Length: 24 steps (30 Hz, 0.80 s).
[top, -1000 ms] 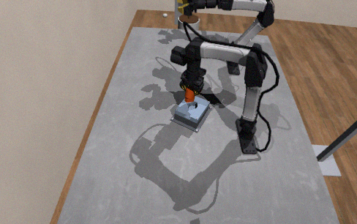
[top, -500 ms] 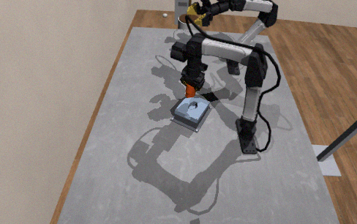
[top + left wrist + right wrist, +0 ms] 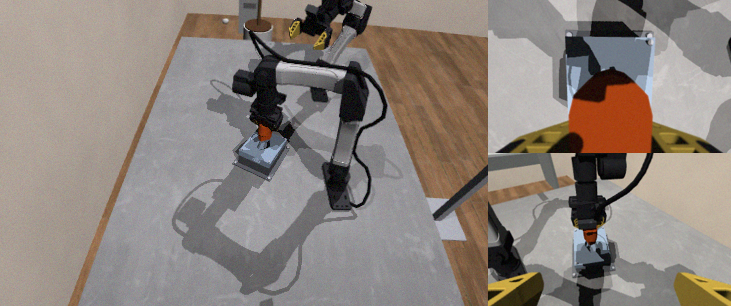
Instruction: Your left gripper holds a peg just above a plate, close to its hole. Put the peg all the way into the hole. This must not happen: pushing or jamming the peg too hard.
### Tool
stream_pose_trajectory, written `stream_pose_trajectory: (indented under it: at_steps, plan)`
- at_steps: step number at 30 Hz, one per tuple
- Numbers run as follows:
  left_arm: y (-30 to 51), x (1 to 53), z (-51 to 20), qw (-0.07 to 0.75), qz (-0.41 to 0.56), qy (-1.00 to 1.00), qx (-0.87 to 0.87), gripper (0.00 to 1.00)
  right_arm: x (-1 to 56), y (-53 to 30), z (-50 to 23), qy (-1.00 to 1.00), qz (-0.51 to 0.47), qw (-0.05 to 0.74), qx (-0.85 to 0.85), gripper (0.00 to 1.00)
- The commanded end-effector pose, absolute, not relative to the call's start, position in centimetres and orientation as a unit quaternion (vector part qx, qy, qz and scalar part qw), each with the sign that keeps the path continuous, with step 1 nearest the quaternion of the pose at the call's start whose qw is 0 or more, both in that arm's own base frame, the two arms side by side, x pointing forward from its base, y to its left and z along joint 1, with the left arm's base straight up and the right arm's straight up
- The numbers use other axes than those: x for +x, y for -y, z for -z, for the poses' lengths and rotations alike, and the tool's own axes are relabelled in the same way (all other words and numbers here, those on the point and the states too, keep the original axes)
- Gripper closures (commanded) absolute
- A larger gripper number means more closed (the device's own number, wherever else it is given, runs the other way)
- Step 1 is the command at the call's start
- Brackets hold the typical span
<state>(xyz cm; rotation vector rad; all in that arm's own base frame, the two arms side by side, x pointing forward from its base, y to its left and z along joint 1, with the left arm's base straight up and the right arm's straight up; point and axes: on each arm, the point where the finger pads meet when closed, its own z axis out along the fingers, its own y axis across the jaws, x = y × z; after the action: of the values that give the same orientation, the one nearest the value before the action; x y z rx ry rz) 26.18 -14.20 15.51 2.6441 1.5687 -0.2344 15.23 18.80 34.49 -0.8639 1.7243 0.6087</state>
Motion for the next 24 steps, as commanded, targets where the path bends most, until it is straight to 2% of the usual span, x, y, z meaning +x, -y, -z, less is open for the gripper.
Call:
stream_pose_trajectory:
  at_steps: [1,7,12,24]
  plan:
    - [14.5,26.3,-17.1,0.061,0.063,-0.504,0.859,0.67,13.7,-18.7,-32.6,-0.74,-0.254,0.5,-0.373,0.0]
    - [14.7,27.4,-15.3,0.078,0.048,-0.499,0.862,0.67,11.8,-18.8,-32.5,-0.725,-0.273,0.492,-0.398,0.0]
    - [14.0,26.2,-13.6,0.054,0.065,-0.503,0.86,0.67,11.8,-19.0,-32.9,-0.72,-0.277,0.497,-0.397,0.0]
    - [14.0,26.3,-13.7,0.056,0.065,-0.504,0.859,0.67,11.7,-19.0,-32.9,-0.72,-0.278,0.496,-0.398,0.0]
